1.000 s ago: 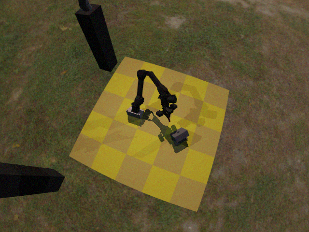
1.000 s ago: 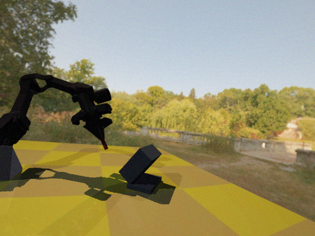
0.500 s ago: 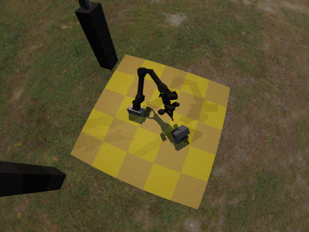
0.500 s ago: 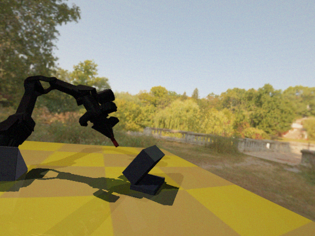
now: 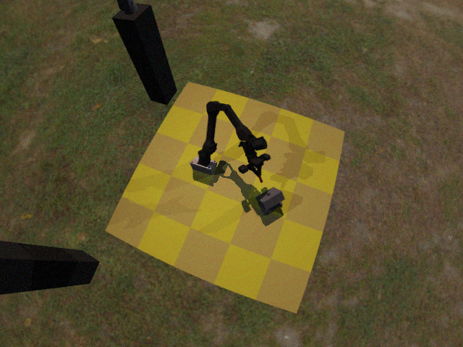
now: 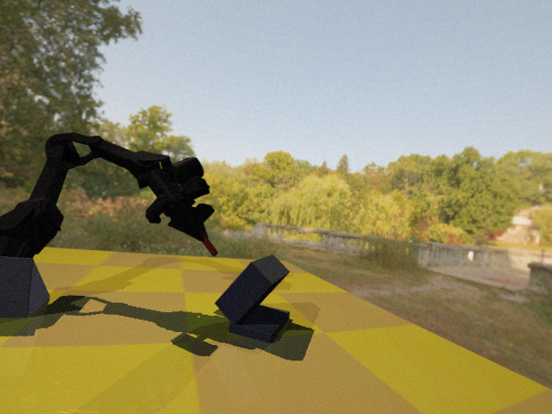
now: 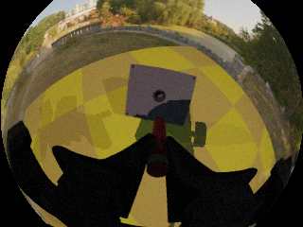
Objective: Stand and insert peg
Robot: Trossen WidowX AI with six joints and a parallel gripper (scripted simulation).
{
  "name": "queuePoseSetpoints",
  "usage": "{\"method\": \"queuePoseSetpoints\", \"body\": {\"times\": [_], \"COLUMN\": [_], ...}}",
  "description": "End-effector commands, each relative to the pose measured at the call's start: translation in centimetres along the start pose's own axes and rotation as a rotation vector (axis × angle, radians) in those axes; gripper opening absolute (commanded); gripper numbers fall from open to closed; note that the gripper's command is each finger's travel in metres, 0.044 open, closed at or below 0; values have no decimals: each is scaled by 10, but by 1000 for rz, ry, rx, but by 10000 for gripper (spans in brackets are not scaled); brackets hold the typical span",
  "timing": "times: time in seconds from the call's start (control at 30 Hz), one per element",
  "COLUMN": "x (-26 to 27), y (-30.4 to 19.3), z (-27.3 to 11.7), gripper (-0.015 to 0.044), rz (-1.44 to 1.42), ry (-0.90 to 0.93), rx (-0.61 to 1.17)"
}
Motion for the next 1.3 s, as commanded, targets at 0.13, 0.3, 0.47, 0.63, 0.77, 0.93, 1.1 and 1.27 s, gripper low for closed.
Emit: {"method": "queuePoseSetpoints", "body": {"times": [0.13, 0.3, 0.47, 0.63, 0.77, 0.93, 1.1, 1.27], "x": [1, 2, 3, 4, 5, 5, 5, 6], "y": [4, 6, 8, 10, 11, 12, 13, 13], "z": [12, 18, 24, 31, 36, 42, 46, 50], "gripper": [0, 0, 0, 0, 0, 0, 0, 0], "rz": [12, 16, 20, 23, 26, 30, 32, 24], "ry": [3, 7, 11, 16, 19, 24, 27, 29], "rx": [-18, -27, -35, -44, -51, -60, -65, -72]}}
Point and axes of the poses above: the point midway between the two fingers, 35 mm back from their tips, its own z axis out along the fingers, its own x axis across the jaws, y = z × x, the point moved 1 cm from there along -z, back along the fingers, and after that the axes turned 10 degrees about z, right-handed, at the moved point
